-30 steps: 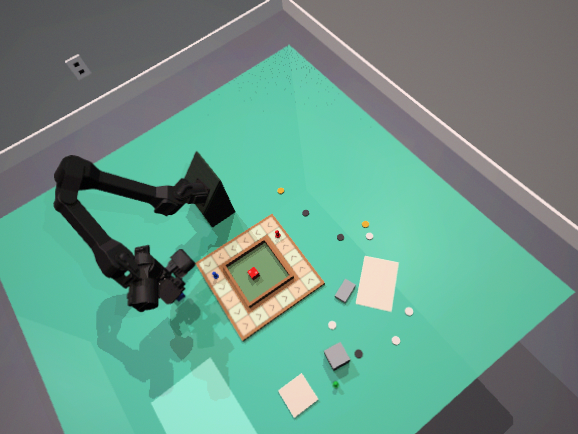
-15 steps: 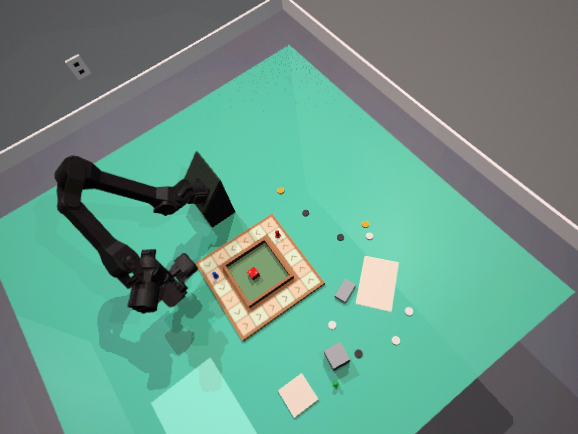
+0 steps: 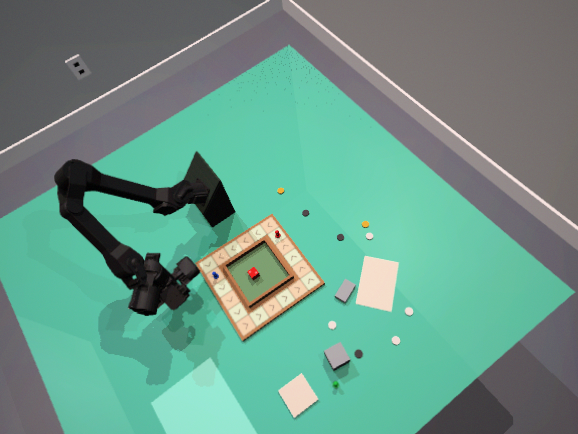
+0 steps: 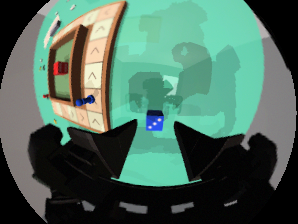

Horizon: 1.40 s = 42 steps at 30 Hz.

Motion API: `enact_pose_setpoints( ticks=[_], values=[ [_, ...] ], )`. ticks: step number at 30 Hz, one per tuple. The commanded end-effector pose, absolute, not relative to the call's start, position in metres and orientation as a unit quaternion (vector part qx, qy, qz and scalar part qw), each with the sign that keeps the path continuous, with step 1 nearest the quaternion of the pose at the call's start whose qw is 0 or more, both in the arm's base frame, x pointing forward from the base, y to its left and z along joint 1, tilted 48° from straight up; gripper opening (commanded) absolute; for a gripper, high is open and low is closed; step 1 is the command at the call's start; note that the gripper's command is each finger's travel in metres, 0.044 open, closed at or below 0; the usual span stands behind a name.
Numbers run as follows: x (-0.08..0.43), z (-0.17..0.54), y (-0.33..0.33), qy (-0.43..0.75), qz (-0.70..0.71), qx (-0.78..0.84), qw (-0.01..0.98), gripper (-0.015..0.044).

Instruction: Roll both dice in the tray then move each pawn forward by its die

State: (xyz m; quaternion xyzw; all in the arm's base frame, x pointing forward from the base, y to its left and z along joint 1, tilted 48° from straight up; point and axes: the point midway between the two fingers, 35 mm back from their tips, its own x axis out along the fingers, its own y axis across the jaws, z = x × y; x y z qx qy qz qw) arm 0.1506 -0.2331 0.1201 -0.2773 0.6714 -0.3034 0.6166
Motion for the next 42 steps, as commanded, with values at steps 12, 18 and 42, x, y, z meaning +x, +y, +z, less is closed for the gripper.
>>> enact_pose_setpoints(
  ticks=[12, 18, 42],
  values=[
    [0.149, 0.109, -0.243, 0.674, -0.299, -0.278, 0.616, 0.0144],
    [0.149, 0.109, -0.243, 0.674, -0.299, -0.278, 0.616, 0.0084],
    [0.161, 0.171, -0.171, 0.677, -0.293, -0.269, 0.619, 0.0000]
  ],
)
